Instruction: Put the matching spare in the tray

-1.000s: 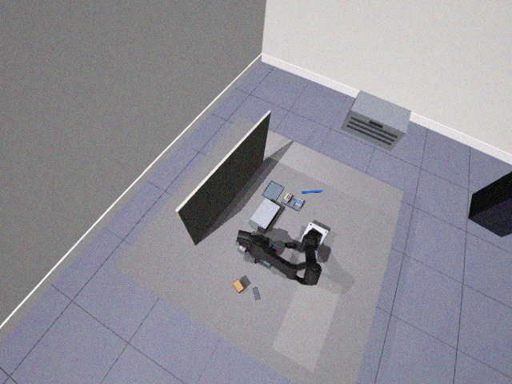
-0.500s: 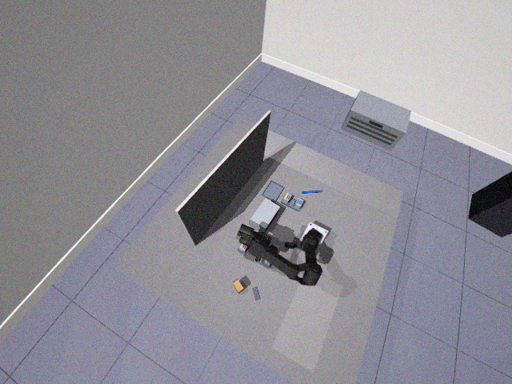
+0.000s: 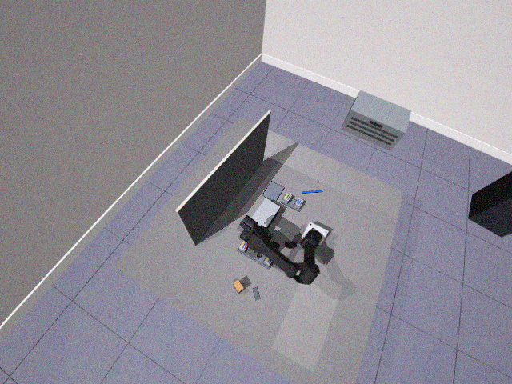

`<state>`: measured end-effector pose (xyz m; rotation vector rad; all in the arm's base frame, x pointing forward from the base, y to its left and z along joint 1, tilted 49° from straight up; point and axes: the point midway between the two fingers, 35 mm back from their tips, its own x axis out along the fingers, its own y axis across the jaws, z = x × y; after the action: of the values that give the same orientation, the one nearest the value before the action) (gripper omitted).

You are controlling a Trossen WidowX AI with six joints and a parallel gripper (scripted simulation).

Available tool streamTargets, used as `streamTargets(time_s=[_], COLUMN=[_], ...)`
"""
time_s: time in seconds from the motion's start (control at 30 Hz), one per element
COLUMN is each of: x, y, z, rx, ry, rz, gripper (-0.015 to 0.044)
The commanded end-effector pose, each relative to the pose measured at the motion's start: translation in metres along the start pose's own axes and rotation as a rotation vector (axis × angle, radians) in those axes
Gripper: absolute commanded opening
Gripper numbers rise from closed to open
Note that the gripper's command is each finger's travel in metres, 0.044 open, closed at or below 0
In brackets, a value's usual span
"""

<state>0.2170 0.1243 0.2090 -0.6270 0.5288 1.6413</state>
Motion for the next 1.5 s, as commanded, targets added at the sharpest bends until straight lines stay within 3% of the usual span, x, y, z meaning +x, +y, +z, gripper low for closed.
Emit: streamTargets(time_s=[0.0, 0.6, 1.47], x=[-0.012, -0.025, -0.039], y=[-0.001, -0.052, -0.113], z=[-0.001, -0.057, -0.191], rx=[-0.004, 0.025, 0.028], ry=[0.000, 0.035, 0.063], rz=[-0.002, -0.015, -0.015], gripper=[0.0000, 0.0000, 0.0000])
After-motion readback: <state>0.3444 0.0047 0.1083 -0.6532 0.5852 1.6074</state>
